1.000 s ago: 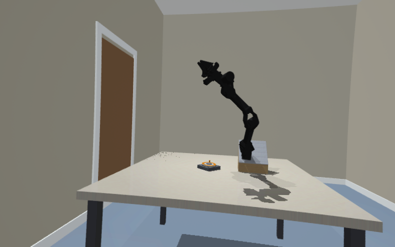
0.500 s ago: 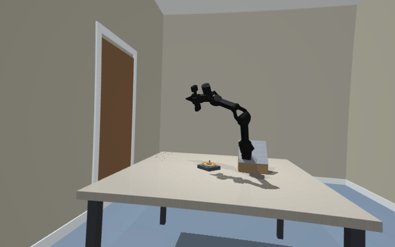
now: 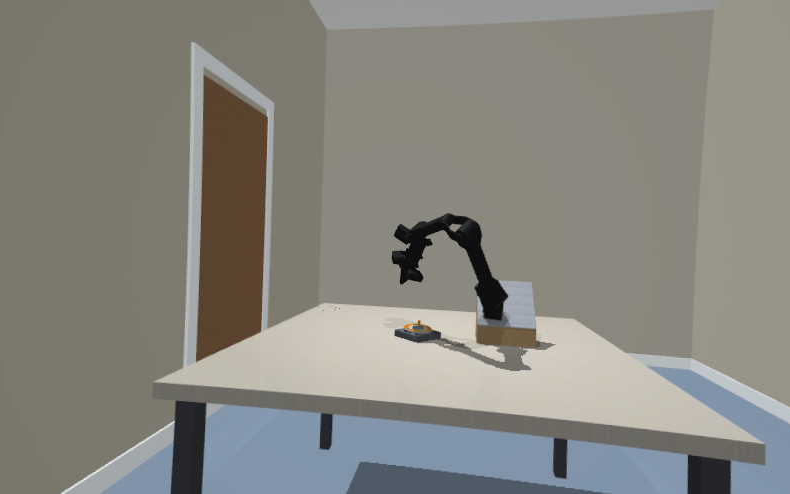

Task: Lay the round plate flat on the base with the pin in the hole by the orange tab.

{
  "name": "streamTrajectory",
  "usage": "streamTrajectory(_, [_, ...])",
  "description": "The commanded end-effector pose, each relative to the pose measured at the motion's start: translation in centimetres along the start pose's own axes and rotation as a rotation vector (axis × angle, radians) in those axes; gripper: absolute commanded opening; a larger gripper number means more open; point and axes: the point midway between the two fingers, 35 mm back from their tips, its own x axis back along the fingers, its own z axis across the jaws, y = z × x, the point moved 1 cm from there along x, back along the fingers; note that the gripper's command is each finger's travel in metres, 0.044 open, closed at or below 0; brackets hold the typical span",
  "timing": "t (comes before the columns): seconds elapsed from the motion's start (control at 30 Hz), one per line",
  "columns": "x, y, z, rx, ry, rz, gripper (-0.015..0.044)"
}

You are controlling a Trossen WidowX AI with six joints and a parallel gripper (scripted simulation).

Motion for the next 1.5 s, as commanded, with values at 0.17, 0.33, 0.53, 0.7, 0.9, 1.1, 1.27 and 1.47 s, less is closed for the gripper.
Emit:
streamTrajectory(0.17, [-4.0,-7.1,9.0,-0.497,0.399,0.307,0.0000])
streamTrajectory(0.33, [-3.9,-7.3,9.3,-0.497,0.399,0.307,0.0000])
streamTrajectory(0.53, [-6.1,-7.7,10.2,-0.497,0.399,0.307,0.0000])
streamTrajectory(0.7, [-8.0,-8.2,11.4,-0.497,0.401,0.306,0.0000])
streamTrajectory(0.9, [-8.2,-8.1,11.4,-0.497,0.401,0.306,0.0000])
streamTrajectory(1.1, [-8.5,-7.6,10.9,-0.497,0.401,0.306,0.0000])
streamTrajectory(1.27, [-8.8,-7.1,10.6,-0.496,0.401,0.306,0.0000])
streamTrajectory(1.47, [-9.1,-6.4,10.4,-0.496,0.401,0.305,0.0000])
